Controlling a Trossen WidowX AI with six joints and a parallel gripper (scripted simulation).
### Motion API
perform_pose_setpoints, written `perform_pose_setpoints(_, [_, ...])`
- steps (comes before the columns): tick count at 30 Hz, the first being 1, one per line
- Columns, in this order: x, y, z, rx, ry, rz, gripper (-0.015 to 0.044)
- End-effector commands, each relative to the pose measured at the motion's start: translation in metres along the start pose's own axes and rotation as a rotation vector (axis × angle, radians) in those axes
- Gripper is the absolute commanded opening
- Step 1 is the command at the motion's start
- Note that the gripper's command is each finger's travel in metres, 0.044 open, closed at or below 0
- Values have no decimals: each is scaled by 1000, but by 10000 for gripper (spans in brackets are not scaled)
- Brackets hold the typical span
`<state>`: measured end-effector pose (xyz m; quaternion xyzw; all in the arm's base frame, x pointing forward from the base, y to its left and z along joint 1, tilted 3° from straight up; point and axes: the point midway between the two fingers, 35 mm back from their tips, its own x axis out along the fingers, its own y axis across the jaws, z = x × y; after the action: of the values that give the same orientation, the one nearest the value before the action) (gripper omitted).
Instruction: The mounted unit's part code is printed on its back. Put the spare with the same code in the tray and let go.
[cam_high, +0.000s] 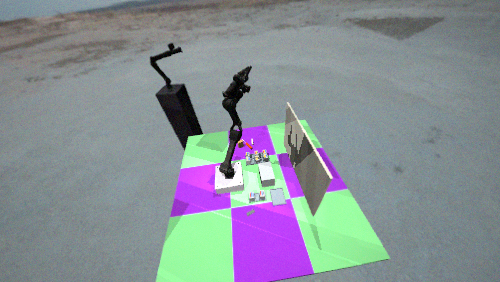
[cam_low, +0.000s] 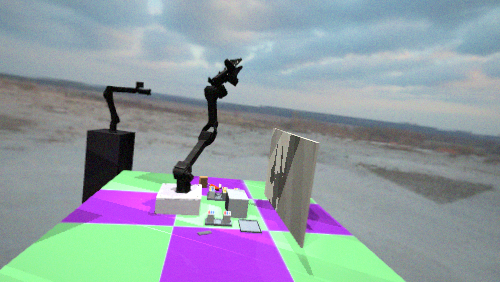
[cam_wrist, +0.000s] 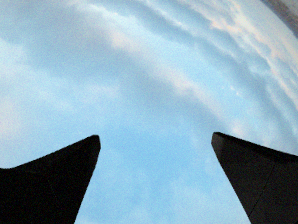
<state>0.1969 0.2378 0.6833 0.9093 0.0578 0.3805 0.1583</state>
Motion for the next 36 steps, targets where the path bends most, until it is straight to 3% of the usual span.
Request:
perform_pose_setpoints(1, [0, 0, 0, 0, 0, 0, 426])
perform_pose_setpoints(8, [-3, 7, -9, 38, 21, 10, 440])
perform_pose_setpoints(13, [-30, 66, -61, 317, 164, 80, 440])
perform_pose_setpoints(21, [-68, 166, -95, 738, 334, 182, 440])
perform_pose_setpoints(26, [-90, 237, -88, 1032, 425, 262, 440])
perform_pose_setpoints(29, [-98, 251, -80, 1096, 439, 280, 440])
perform_pose_setpoints(36, [-112, 323, -35, 1432, 508, 407, 440])
